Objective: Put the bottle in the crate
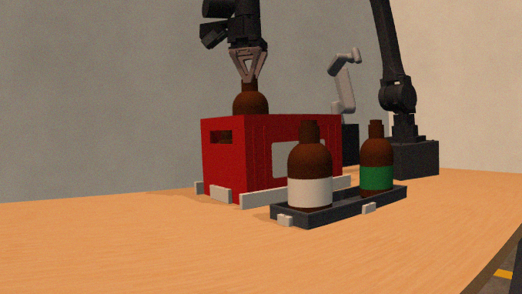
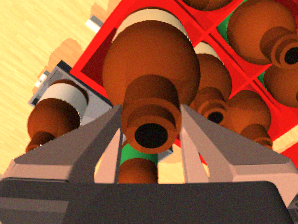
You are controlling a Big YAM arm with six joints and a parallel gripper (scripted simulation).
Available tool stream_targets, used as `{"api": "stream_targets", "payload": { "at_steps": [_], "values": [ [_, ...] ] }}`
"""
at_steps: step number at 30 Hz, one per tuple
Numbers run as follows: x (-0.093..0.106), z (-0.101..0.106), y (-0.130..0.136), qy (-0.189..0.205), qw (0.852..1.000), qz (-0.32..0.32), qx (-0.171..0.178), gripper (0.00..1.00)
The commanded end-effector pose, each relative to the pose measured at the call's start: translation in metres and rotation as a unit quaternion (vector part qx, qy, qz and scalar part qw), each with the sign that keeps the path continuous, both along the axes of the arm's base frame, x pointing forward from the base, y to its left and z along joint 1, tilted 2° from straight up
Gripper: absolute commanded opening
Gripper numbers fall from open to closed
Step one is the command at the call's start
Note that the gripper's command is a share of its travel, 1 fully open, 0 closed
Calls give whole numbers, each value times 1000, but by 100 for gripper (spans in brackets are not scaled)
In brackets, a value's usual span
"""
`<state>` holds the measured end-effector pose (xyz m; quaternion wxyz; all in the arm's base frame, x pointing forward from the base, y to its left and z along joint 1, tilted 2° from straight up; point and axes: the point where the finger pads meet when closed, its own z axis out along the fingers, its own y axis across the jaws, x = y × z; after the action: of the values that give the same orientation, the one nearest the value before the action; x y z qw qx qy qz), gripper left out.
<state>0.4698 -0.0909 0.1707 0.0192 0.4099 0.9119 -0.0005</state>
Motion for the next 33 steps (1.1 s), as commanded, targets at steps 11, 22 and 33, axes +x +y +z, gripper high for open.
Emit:
{"api": "stream_targets", "payload": {
  "at_steps": [11, 22, 33],
  "values": [
    [5, 2, -3, -20, 1000, 2, -4, 0],
    [12, 0, -4, -34, 999, 2, -7, 0],
    [16, -5, -5, -39, 999, 2, -7, 0]
  ]
}}
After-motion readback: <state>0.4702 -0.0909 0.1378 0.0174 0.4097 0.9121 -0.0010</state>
